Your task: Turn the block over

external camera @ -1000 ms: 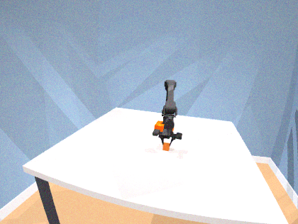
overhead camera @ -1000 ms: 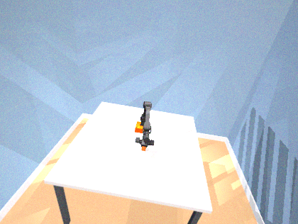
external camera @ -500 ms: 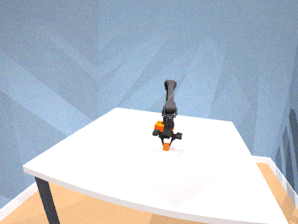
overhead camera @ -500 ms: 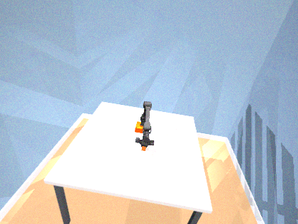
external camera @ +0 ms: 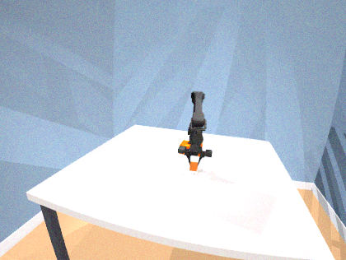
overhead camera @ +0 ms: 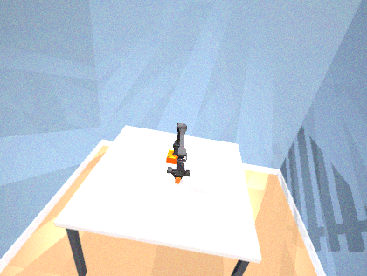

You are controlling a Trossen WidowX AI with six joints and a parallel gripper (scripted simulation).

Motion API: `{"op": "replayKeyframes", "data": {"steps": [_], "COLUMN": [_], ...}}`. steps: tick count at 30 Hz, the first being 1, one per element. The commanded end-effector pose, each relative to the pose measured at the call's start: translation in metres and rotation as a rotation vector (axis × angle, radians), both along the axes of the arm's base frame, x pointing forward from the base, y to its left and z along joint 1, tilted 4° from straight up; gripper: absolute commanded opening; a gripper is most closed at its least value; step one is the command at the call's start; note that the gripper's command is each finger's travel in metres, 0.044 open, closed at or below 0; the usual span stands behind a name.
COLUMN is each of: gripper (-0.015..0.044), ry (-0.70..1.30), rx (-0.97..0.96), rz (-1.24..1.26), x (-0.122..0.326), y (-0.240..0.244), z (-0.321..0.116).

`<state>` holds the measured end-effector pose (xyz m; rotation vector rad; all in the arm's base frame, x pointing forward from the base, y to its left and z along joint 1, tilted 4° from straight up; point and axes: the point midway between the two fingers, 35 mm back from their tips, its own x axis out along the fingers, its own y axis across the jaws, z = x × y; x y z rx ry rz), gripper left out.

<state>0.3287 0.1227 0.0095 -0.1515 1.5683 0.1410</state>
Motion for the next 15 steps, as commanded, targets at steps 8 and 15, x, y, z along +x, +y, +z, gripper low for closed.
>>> {"op": "replayKeyframes", "data": {"steps": [8,15], "gripper": [0.0000,0.0000], "ry": [-0.169,-0.277], "rx": [0.023,0.044], "rz": [0.008,0.008], "x": [0.0008,-0.0003], "y": [0.0001,-0.0001], "z": [-0.0049,-0.0065]}}
